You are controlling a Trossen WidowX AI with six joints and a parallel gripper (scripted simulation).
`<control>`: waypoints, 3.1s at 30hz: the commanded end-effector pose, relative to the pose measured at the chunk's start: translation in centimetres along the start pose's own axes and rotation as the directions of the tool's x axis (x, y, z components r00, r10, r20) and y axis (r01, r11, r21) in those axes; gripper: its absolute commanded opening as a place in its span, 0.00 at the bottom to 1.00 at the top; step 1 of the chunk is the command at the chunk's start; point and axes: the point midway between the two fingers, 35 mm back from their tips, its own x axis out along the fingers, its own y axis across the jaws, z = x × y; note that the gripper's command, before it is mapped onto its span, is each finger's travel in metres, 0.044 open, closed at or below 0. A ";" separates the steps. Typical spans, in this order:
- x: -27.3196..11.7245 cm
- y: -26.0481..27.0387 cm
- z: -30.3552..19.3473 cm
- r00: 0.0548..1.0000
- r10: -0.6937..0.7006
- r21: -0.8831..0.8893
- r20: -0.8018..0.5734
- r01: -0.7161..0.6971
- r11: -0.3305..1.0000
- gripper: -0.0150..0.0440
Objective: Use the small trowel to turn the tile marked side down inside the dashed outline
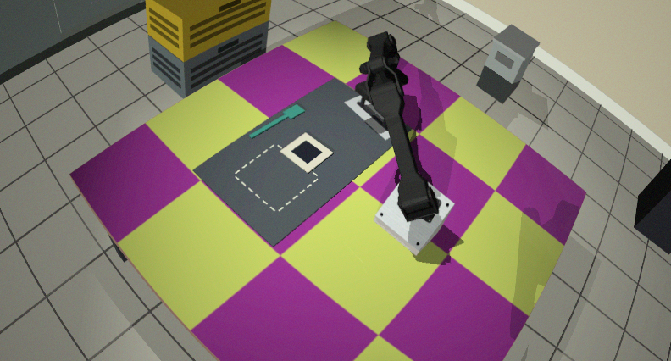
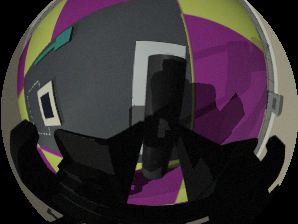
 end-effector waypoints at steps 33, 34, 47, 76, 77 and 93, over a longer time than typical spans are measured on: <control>0.1 0.0 0.0 1.000 0.001 0.866 -0.003 0.002 0.500 0.47; 0.1 0.0 0.0 1.000 0.001 0.868 -0.003 0.002 0.496 0.47; 0.1 0.0 0.0 1.000 0.001 0.868 -0.003 0.002 0.496 0.71; -4.6 -0.1 0.2 1.000 -0.027 0.829 0.015 0.002 0.560 0.71; -4.6 -0.1 0.2 1.000 -0.027 0.825 0.015 0.003 0.564 0.71; -4.5 -0.1 0.1 1.000 -0.022 0.424 0.016 0.014 0.906 0.71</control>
